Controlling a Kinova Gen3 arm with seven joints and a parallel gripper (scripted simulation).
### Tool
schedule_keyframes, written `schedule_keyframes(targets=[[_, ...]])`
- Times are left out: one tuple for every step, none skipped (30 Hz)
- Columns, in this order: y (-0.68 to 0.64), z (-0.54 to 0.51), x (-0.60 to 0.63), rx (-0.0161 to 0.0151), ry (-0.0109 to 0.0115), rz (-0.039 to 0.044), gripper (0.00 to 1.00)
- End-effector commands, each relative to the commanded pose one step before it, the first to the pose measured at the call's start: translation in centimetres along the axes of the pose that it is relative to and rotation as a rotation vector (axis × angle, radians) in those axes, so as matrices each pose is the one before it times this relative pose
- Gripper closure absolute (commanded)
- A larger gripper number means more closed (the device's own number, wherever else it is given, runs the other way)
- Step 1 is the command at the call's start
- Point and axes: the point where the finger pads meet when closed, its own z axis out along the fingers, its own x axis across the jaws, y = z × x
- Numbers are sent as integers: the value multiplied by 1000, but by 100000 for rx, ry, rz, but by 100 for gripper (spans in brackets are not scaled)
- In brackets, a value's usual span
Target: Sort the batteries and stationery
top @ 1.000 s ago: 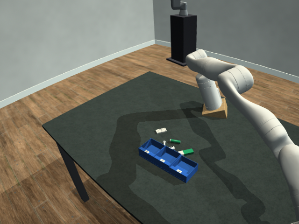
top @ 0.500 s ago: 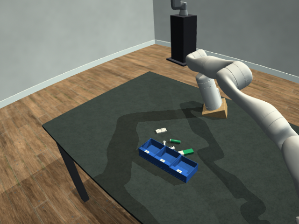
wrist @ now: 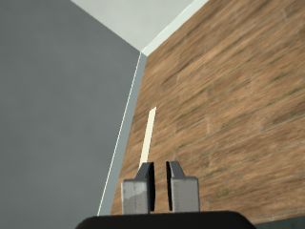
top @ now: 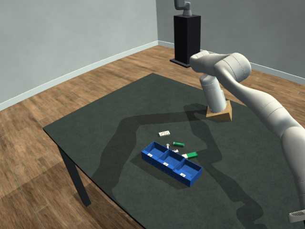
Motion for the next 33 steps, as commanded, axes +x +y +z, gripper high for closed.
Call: schedule_keyframes(targets=[[-1977,-1164,1276,882,3052,8938,69],[-537,-351,530,-20,1709,4697,69],[-574,-338,511,6,777,2125,69],[-55,-82,-280,-298,-1241,-21,69],[-153,-13,-69,464,-118,-1158,69],[0,-1,0,0,0,0,69],[-468,-383,997,-39,3081,5874,69],[-552,-374,500,105,1712,4695,69],[-587,-360,479,61,765,2091,69],[-29,-90,-271,-410,-1209,4,69],[0,0,0,0,0,0,69],[0,0,0,0,0,0,69],[-678,-424,887,679,2907,4695,69],[-564,-392,470,230,1707,4693,69],[-598,-379,450,115,749,2056,69],[-11,-100,-257,-511,-1170,4,69],[-140,-12,-87,427,-189,-967,69],[-27,-3,-16,82,-37,-186,69],[-548,-423,951,383,3096,5837,69],[-574,-409,445,357,1693,4690,69],[-608,-394,421,166,730,2021,69],[1,-118,-233,-605,-1125,5,69],[-52,0,-41,152,-81,-336,69],[-72,-7,-51,219,-120,-483,69],[-636,-447,899,747,2995,5502,69],[-585,-421,419,483,1670,4687,69],[-617,-406,395,217,707,1986,69],[0,0,0,0,0,0,69],[0,0,0,0,0,0,69],[-152,-142,-347,-212,-1389,-1028,69],[-639,-455,902,855,3024,5715,69],[-595,-430,396,609,1637,4684,69],[-626,-415,371,265,680,1951,69]])
